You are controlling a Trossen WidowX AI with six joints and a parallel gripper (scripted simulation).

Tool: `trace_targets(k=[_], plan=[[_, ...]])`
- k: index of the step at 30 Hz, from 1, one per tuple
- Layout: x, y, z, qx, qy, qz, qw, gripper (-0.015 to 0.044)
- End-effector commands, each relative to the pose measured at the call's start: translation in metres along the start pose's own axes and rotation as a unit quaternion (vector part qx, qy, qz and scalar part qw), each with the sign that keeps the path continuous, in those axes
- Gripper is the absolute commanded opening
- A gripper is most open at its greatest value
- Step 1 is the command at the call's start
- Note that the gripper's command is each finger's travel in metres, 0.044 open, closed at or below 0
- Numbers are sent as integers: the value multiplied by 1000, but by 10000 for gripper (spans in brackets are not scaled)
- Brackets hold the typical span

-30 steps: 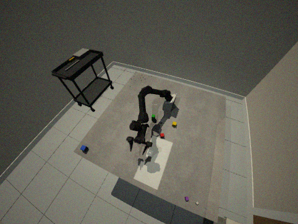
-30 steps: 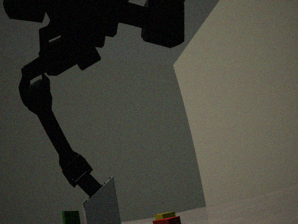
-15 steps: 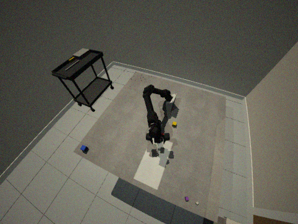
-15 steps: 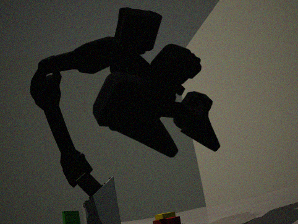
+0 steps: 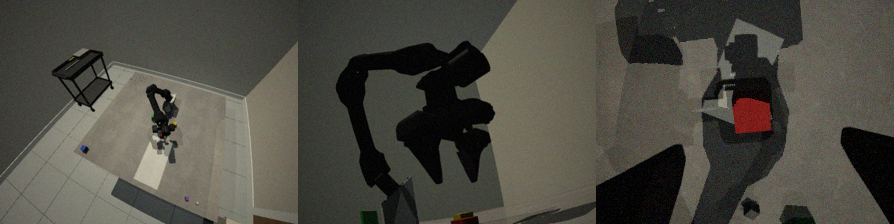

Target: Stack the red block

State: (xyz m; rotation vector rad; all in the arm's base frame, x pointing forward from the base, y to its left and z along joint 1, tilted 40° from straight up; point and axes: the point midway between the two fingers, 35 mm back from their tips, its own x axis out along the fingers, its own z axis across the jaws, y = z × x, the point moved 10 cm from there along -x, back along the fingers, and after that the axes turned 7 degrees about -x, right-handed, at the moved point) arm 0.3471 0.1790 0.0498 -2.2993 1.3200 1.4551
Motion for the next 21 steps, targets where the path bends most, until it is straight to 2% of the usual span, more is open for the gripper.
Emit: trace_targets(k=[1, 9, 21], plan=[[0, 2, 4, -3, 4, 12, 1000, 440], [46, 3, 3, -3, 5, 12, 1000, 440], [54, 2, 5, -3, 5, 12, 1000, 440]])
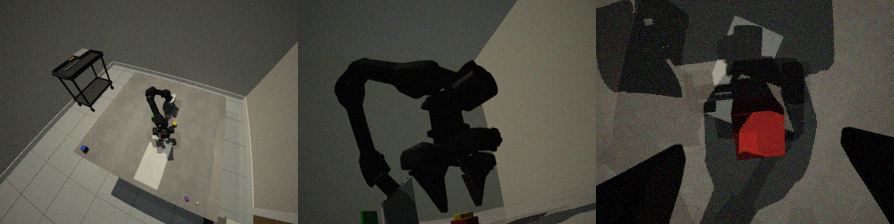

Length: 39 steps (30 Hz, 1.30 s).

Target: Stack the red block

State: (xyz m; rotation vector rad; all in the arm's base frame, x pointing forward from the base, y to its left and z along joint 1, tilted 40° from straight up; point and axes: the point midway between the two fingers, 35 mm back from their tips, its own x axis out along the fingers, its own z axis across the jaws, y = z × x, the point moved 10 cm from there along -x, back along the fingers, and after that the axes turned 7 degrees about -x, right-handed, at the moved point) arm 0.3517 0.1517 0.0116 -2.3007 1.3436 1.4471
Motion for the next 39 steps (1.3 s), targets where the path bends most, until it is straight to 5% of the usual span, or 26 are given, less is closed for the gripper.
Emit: trace_targets(k=[1, 39], plan=[[8, 1, 1, -5, 0, 5, 1000, 440], [41, 2, 1, -5, 1, 5, 1000, 440]])
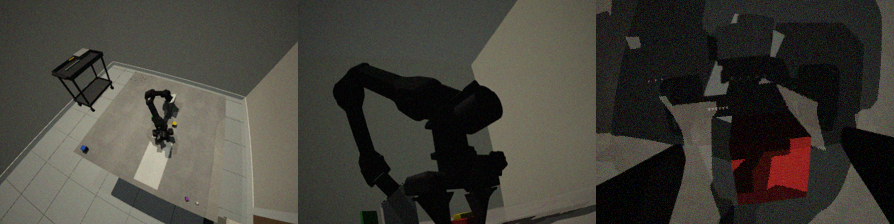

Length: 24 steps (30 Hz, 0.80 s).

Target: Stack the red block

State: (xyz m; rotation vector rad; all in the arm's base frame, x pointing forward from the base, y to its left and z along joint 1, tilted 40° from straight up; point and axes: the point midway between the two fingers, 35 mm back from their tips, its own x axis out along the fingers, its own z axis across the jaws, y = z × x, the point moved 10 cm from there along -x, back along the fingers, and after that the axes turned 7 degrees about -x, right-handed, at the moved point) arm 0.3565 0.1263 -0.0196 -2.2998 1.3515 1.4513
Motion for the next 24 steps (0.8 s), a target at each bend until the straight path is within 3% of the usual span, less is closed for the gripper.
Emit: trace_targets(k=[1, 12, 19, 22, 24], plan=[[0, 1, 1, -4, 1, 2, 1000, 414], [0, 1, 1, -4, 1, 2, 1000, 125], [0, 1, 1, -4, 1, 2, 1000, 78], [-7, 0, 1, -4, 1, 2, 1000, 0], [-17, 0, 0, -4, 1, 2, 1000, 0]])
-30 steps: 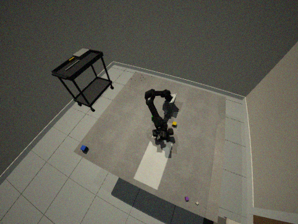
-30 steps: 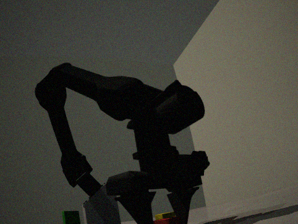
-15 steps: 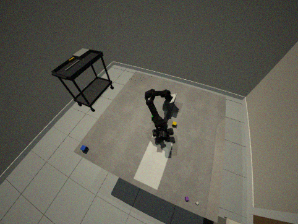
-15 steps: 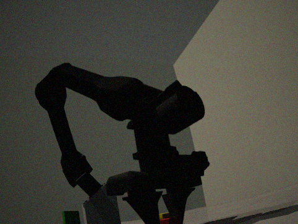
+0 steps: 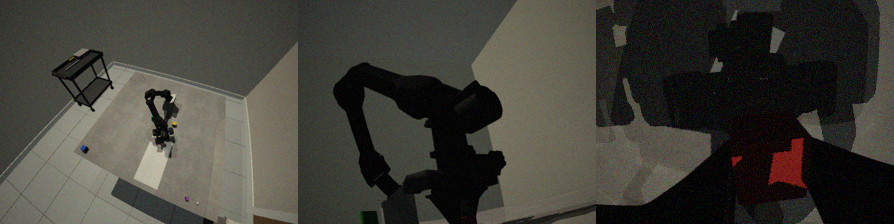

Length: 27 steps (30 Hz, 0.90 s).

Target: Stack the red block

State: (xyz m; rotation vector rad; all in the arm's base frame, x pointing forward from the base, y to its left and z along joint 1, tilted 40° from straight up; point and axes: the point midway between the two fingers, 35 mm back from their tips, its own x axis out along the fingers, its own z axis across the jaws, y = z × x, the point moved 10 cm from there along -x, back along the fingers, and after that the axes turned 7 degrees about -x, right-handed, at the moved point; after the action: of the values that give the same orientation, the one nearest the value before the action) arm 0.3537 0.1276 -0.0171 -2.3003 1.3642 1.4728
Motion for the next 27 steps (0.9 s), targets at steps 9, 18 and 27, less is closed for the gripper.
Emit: trace_targets(k=[9, 18, 27], plan=[[-58, -2, 0, 4, 1, -6, 1000, 0], [-102, -2, 0, 3, 1, -7, 1000, 0], [-115, -1, 0, 3, 0, -7, 1000, 0]])
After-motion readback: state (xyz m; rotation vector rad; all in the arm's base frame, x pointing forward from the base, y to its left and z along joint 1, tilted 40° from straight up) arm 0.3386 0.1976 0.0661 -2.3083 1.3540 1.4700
